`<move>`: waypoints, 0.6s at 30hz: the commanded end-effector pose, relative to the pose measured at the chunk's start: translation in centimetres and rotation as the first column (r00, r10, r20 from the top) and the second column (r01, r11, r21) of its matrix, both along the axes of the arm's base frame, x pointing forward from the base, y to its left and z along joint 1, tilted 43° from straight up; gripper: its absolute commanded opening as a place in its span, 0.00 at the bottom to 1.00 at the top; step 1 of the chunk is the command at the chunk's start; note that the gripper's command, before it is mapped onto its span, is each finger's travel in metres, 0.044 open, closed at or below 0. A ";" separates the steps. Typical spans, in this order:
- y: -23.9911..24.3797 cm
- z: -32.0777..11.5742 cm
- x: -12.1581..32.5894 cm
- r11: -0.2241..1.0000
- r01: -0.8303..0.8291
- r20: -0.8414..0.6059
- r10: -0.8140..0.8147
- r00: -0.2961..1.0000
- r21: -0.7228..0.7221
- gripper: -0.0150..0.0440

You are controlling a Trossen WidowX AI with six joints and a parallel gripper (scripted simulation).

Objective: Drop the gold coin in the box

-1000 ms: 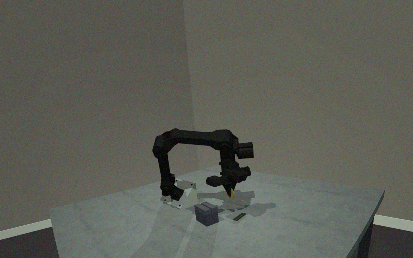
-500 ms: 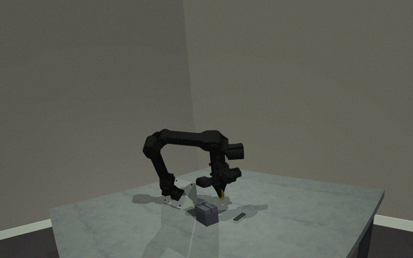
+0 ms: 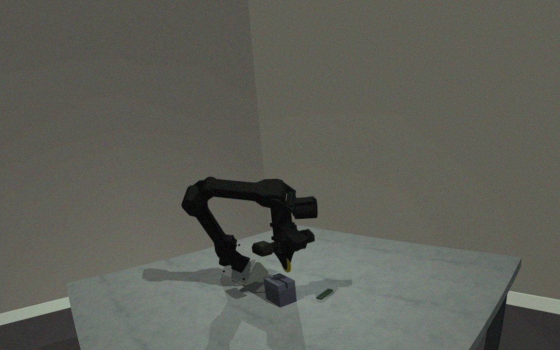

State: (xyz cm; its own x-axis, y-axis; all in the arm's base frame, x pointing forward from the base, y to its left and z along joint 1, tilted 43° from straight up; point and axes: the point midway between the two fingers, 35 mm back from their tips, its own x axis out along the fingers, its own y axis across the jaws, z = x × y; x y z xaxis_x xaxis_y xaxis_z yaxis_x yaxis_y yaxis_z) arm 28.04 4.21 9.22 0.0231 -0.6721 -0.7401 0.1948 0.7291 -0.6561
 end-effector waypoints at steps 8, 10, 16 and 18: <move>-1.6 0.9 -2.0 1.000 -0.005 0.002 0.005 1.000 -0.003 0.25; -1.5 0.8 -2.0 1.000 -0.003 0.002 0.003 1.000 -0.003 0.26; -1.3 0.7 -1.7 1.000 0.000 0.000 0.000 1.000 -0.001 0.25; -1.3 0.7 -1.7 1.000 0.000 0.000 0.000 1.000 -0.001 0.25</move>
State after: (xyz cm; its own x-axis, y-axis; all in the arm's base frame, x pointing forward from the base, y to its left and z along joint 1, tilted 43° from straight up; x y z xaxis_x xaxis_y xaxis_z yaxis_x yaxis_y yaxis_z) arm 26.23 2.88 9.88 0.0204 -0.6735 -0.7389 0.1931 0.7278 -0.6580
